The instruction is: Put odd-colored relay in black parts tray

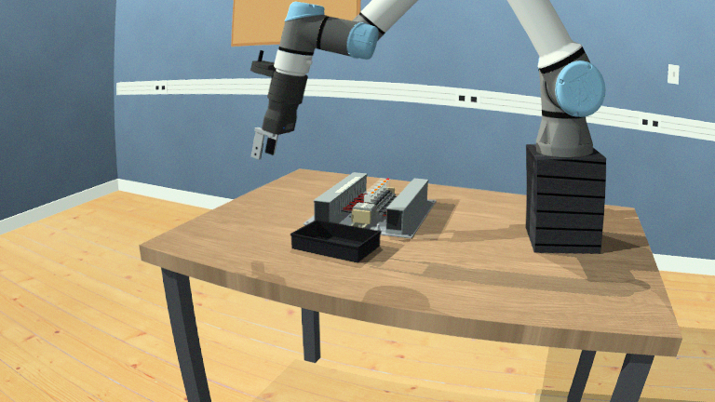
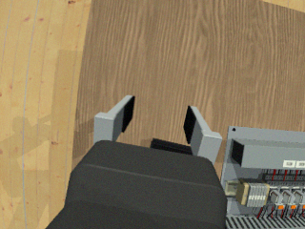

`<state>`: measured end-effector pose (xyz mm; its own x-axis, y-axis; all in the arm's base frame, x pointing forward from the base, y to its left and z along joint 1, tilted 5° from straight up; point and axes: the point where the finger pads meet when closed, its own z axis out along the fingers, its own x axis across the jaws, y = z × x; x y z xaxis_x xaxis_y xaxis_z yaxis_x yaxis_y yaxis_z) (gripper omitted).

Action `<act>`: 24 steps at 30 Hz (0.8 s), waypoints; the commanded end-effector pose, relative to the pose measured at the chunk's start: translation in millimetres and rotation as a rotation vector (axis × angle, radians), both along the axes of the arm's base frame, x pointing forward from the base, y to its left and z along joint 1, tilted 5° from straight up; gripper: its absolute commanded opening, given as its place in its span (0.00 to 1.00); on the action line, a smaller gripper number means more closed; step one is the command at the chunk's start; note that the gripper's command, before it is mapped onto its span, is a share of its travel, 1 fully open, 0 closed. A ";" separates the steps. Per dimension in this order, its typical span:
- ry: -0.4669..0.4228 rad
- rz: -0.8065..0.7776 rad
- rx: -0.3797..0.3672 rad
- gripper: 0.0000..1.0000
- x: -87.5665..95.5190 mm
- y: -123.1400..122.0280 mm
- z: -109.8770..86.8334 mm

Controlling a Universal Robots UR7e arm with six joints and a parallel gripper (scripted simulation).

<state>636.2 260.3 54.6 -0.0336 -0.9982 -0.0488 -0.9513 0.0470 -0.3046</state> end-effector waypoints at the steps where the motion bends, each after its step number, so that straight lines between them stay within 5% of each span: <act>1: 0.004 -0.028 0.006 0.98 0.6 -8.8 -1.1; 24: 0.055 -0.305 0.061 0.98 -4.8 -93.8 -21.5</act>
<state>632.9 183.6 36.1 -0.2806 -0.9556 -0.0896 -0.9218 0.2944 -0.2521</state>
